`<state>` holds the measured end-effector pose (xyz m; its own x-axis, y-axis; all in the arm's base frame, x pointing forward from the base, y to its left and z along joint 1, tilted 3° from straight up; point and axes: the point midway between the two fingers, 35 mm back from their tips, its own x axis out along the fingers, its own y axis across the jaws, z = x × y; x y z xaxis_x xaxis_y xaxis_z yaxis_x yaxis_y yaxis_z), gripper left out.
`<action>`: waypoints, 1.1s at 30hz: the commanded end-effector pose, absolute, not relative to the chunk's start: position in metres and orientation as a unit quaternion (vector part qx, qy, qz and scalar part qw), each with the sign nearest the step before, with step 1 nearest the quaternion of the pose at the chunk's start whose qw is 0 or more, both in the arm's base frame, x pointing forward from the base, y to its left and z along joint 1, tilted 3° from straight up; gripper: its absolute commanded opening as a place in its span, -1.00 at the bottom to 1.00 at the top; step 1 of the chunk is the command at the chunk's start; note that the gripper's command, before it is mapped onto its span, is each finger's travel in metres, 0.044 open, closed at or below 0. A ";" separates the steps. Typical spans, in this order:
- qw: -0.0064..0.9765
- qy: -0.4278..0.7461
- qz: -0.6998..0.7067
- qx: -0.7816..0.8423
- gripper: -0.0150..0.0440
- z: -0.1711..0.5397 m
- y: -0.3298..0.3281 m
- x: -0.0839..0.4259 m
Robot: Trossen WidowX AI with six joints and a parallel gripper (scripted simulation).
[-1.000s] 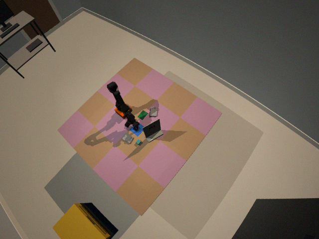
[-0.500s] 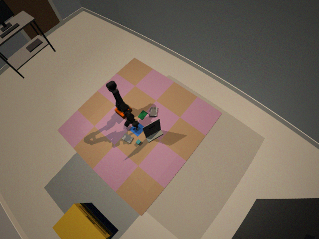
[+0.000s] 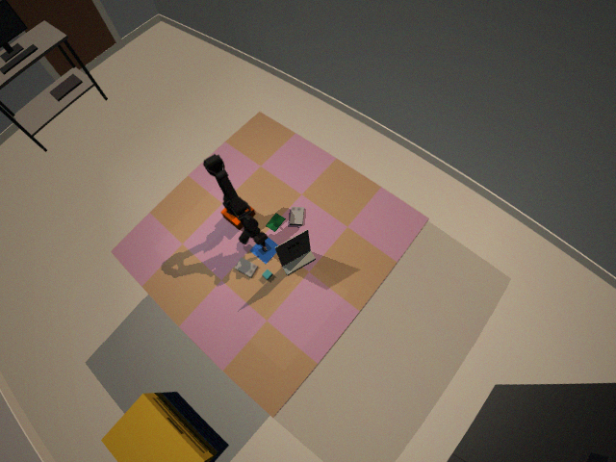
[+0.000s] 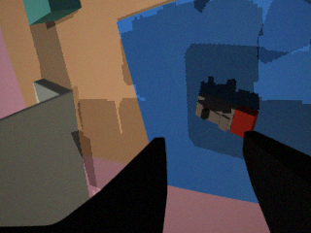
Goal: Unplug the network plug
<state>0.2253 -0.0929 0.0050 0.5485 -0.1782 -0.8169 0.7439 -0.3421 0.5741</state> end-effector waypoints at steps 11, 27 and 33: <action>0.538 0.203 -0.427 0.698 0.04 0.022 -0.095 0.228; 0.538 0.203 -0.427 0.698 0.04 0.047 -0.097 0.228; 0.538 0.203 -0.427 0.698 0.04 0.056 -0.097 0.227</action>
